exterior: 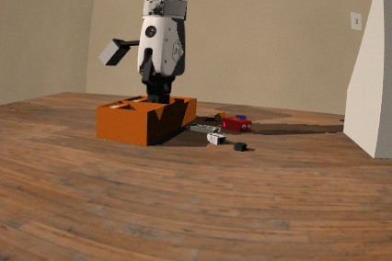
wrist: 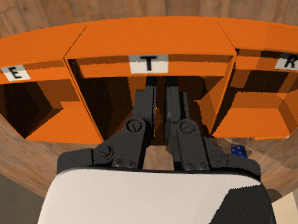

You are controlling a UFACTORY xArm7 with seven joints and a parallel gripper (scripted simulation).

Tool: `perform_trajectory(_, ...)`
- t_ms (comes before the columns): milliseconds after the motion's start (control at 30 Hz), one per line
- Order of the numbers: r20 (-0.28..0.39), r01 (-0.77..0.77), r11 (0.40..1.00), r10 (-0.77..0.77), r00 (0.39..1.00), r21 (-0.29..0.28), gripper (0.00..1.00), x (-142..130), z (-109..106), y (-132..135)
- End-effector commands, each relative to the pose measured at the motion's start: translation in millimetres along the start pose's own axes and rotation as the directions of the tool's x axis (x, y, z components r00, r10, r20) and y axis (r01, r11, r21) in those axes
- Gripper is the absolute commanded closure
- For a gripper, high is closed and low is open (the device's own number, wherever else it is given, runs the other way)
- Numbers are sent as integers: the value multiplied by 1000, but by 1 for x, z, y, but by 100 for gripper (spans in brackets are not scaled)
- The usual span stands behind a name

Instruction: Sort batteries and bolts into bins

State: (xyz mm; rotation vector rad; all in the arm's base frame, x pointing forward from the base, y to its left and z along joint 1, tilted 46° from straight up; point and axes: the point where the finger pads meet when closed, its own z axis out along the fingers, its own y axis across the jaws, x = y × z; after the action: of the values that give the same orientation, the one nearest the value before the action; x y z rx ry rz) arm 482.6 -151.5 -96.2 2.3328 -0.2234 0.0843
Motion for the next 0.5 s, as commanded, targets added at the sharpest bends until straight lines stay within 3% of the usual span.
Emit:
perform_trajectory(0, -4, 0, 1000, 0, 1000, 3, 93, 1, -2, -1)
perform_trajectory(467, -4, 0, 1000, 0, 1000, 3, 93, 1, -6, -1)
